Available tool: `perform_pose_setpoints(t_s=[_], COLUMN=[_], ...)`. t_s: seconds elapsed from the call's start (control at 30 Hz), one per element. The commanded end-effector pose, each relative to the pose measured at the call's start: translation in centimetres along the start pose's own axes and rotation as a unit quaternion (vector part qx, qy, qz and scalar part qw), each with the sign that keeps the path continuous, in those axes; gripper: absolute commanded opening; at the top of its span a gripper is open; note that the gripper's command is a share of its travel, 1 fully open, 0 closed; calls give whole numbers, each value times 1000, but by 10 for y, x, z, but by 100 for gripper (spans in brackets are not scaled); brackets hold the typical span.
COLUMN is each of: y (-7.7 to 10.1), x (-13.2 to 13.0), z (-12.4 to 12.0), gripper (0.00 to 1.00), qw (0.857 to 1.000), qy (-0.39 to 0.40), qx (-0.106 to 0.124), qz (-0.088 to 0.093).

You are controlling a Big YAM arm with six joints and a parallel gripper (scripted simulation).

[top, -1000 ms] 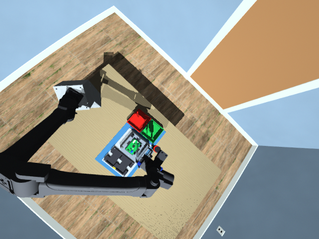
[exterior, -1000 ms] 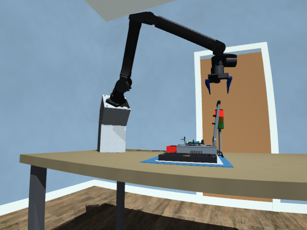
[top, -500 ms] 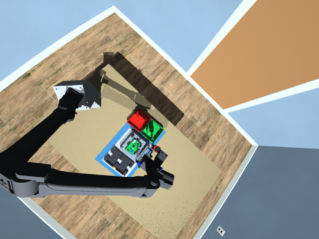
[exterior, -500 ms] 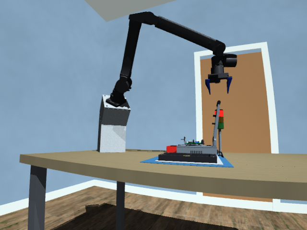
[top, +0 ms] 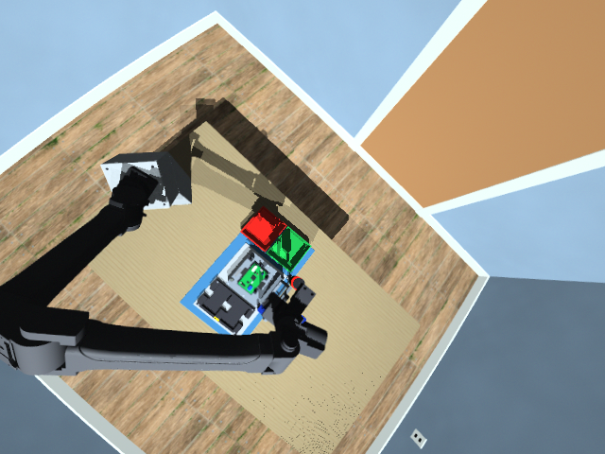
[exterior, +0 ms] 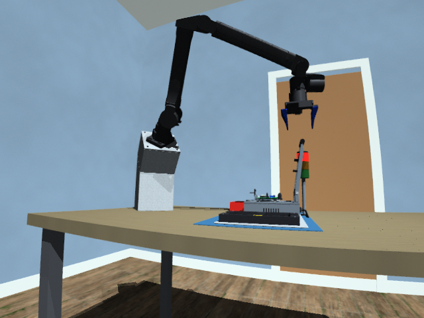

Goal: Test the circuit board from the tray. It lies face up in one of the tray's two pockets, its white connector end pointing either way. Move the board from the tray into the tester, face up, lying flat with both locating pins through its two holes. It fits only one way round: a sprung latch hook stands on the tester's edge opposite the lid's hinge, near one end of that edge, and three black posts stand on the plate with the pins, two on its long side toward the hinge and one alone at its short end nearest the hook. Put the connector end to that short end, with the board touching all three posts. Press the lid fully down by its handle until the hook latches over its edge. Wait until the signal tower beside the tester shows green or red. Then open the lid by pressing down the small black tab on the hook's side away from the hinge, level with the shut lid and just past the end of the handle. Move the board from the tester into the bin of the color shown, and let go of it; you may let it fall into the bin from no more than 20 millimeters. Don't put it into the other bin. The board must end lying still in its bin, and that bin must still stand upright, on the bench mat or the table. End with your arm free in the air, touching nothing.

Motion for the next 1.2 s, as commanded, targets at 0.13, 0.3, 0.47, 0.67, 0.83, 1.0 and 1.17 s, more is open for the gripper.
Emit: perform_pose_setpoints(t_s=[0.13,0.3,0.47,0.67,0.83,1.0,1.17], y=[19,17,15,14,13,7,-1], x=[20,52,78,103,113,111,115], z=[9,17,24,30,33,34,33], gripper=[92,92,92,92,92,92,92], qw=[1000,1000,1000,1000,1000,1000,1000], qy=[-8,-8,-8,-8,-8,-4,1], qx=[-3,-3,-3,-3,-3,-2,0], qz=[-25,-24,-23,-23,-22,-15,-6])
Point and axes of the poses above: the point where the finger pads meet when closed, its own y axis back along the fingers, its own x axis across the jaws, z = x × y, the point moved 1 cm from there along y, back along the fingers, and after that the axes turned 14 degrees about y, right-handed, at the moved point
